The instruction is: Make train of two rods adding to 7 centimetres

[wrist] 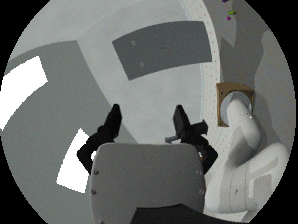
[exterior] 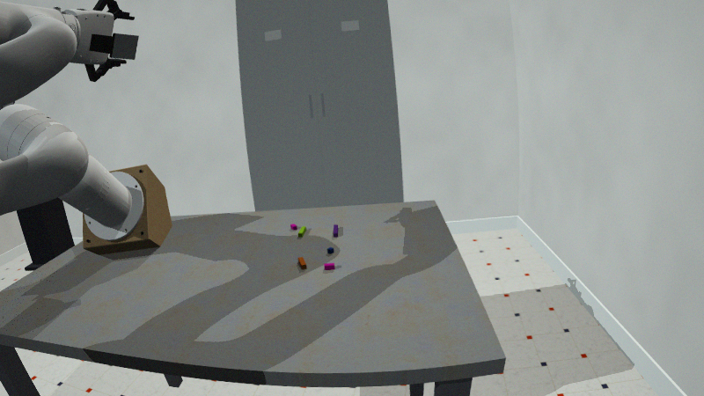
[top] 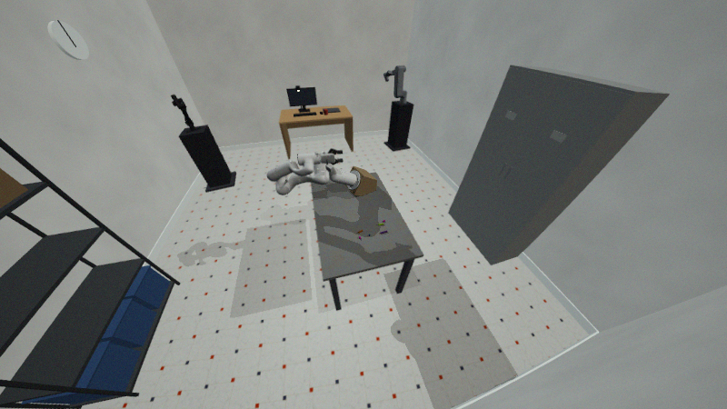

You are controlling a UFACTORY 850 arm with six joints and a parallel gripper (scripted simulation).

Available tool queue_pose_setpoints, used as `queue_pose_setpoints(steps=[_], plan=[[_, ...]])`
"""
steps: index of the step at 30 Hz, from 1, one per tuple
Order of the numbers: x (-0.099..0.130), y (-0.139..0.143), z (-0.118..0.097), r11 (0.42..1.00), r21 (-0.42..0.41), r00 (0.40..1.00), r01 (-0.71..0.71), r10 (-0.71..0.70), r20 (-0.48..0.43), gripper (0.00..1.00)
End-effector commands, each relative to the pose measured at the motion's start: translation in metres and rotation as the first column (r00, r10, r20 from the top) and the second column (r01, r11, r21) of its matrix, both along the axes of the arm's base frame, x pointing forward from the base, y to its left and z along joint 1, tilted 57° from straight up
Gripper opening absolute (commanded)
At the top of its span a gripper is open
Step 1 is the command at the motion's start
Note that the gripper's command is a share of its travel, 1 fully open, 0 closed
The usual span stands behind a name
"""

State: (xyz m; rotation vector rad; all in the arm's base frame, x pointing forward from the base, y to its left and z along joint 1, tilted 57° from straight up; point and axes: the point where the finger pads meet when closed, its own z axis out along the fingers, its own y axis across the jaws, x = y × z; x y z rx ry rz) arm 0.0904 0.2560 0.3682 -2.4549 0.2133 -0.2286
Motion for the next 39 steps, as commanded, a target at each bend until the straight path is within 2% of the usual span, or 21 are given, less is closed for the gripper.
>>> queue_pose_setpoints(steps=[1,22,25,31,34,36,37,39], plan=[[0.000,0.000,0.000,1.000,0.001,1.000,0.000,0.000,0.000,1.00],[0.003,0.000,-0.001,1.000,-0.018,1.000,0.006,-0.006,0.003,1.00],[0.012,0.000,-0.004,0.998,-0.067,1.000,0.021,-0.020,0.010,1.00],[0.046,-0.002,-0.017,0.969,-0.237,0.997,0.072,-0.066,0.036,1.00],[0.046,-0.002,-0.017,0.969,-0.237,0.997,0.072,-0.066,0.036,1.00],[0.067,-0.004,-0.025,0.938,-0.332,0.995,0.100,-0.088,0.052,1.00],[0.067,-0.004,-0.025,0.938,-0.332,0.995,0.100,-0.088,0.052,1.00],[0.079,-0.005,-0.031,0.917,-0.383,0.993,0.114,-0.098,0.061,1.00]])
